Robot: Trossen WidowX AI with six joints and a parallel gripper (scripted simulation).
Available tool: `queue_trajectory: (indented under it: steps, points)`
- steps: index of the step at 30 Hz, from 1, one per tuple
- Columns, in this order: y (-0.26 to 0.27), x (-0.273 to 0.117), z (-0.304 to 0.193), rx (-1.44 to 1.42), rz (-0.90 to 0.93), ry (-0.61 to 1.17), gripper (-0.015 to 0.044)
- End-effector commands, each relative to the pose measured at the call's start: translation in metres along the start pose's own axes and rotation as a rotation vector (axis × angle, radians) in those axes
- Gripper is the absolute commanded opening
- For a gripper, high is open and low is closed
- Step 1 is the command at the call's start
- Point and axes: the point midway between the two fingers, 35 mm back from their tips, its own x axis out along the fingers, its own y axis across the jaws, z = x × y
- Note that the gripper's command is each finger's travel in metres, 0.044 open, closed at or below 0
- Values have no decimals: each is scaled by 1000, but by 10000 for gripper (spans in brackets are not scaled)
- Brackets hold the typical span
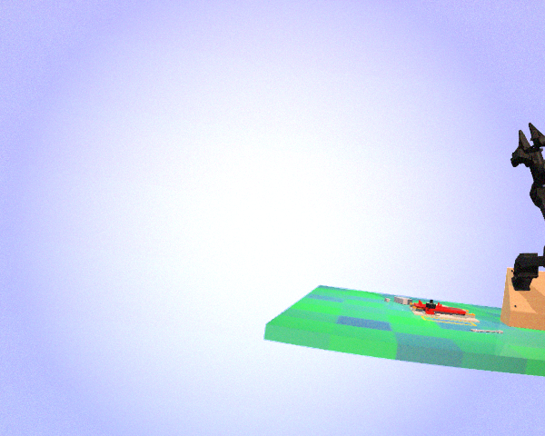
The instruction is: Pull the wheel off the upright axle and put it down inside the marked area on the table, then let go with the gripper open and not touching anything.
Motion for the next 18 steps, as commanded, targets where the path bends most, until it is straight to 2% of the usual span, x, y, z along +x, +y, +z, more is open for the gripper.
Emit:
queue_trajectory:
  steps: [1, 11, 18]
  points:
    - [23, 10, 13, 151, 76, -50, 300]
    - [100, 24, 54, 557, 374, -127, 300]
    - [155, 18, 97, 816, 605, -135, 300]
